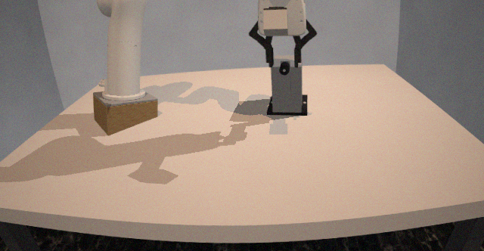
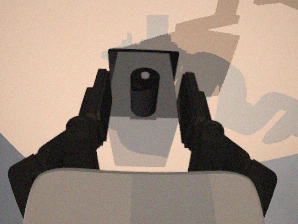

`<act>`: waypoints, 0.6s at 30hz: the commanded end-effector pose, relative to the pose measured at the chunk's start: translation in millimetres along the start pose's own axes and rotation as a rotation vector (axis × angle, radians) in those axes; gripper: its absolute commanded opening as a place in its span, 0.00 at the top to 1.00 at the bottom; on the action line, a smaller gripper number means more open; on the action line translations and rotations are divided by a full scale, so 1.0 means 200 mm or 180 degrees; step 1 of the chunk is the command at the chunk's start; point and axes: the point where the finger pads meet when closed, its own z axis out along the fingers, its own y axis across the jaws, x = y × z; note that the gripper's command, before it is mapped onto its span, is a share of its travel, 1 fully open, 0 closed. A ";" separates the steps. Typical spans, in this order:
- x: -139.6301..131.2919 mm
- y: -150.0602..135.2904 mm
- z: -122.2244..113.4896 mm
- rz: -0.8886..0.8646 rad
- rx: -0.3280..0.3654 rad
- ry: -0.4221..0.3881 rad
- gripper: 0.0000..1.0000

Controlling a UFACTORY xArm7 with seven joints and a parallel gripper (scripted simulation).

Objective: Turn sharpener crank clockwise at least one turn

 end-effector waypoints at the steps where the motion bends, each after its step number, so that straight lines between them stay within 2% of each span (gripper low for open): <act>1: 0.00 -0.01 0.01 0.0000 0.0009 -0.0001 0.46; 18: 0.00 -0.01 0.09 0.0000 0.0009 -0.0001 0.46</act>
